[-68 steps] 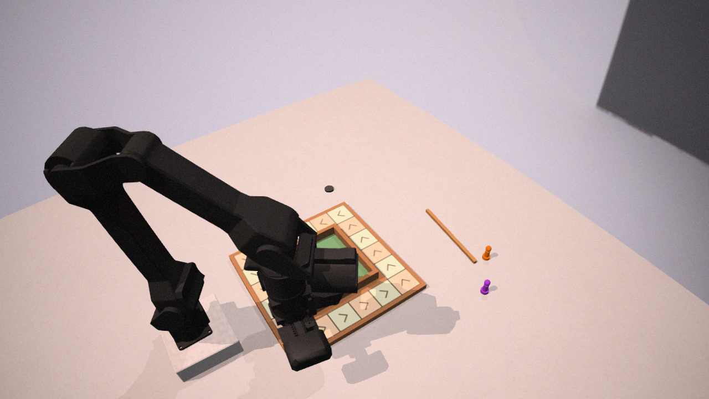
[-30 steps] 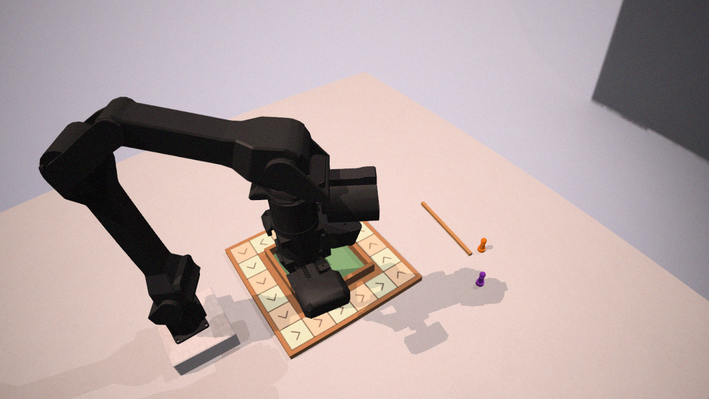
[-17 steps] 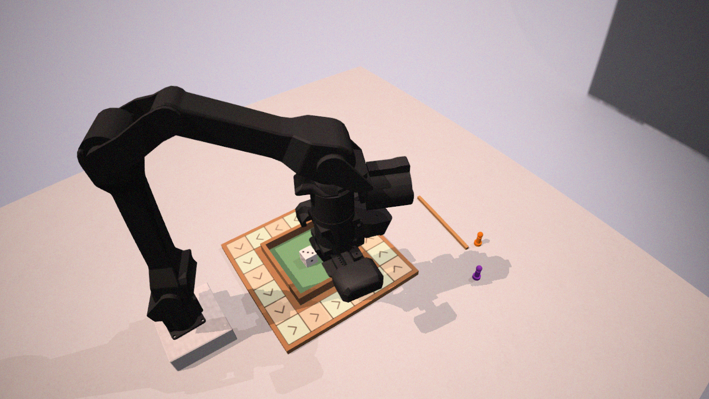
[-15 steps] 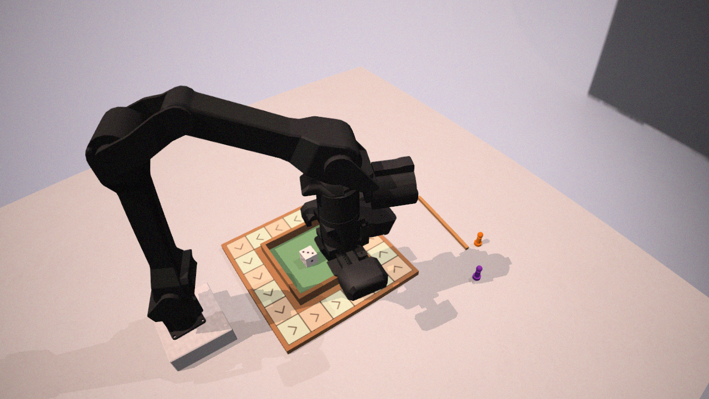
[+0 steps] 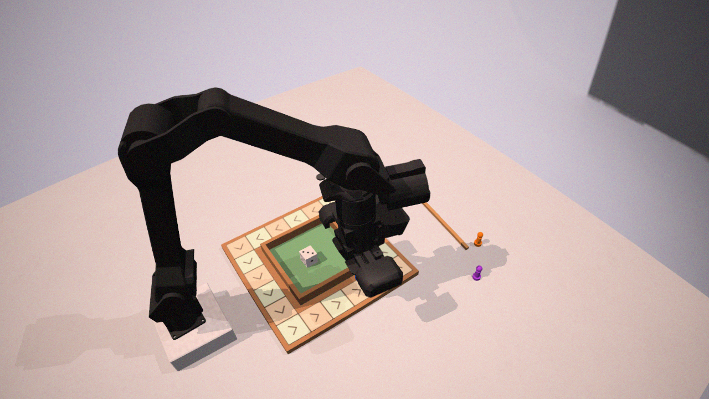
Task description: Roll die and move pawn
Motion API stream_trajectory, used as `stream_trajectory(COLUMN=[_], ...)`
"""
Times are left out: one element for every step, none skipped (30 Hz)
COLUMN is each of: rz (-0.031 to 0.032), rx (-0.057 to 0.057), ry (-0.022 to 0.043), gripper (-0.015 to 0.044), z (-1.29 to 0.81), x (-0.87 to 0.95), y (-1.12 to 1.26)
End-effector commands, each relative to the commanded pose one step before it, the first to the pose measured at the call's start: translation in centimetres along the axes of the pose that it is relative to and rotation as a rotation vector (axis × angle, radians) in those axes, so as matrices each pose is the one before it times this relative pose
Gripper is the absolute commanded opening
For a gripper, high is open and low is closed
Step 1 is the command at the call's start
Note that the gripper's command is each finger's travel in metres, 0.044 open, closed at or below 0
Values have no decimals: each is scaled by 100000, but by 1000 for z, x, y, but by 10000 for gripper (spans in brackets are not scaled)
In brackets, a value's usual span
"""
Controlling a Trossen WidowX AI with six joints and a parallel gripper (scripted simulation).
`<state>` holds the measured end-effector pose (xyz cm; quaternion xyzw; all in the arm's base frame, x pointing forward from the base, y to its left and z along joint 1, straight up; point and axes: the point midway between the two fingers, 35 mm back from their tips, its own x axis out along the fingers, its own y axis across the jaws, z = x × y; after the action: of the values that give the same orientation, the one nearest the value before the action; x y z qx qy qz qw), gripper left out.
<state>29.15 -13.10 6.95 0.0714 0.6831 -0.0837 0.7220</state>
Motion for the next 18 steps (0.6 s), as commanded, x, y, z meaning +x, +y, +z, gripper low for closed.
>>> stream_trajectory(rz=[122, 0, 0, 0, 0, 0, 0, 0, 0, 0, 0, 0, 0, 0, 0, 0, 0, 0], rx=[440, 0, 0, 0, 0, 0, 0, 0, 0, 0, 0, 0, 0, 0, 0, 0, 0, 0], ry=[2062, 3, 1, 0, 0, 0, 0, 0, 0, 0, 0, 0, 1, 1, 1, 1, 1, 1], gripper=[0, 0, 0, 0, 0, 0, 0, 0, 0, 0, 0, 0, 0, 0, 0, 0, 0, 0], z=[-389, -16, -6, 0, 0, 0, 0, 1, 1, 2, 2, 2, 1, 1, 0, -1, -2, -3], x=[2311, 265, 89, 0, 0, 0, 0, 25, 51, 79, 98, 118, 139, 155, 161, 162, 162, 162], y=[74, 3, 1, 0, 0, 0, 0, 0, 0, 0, 0, 0, 0, 0, 0, 0, 0, 1])
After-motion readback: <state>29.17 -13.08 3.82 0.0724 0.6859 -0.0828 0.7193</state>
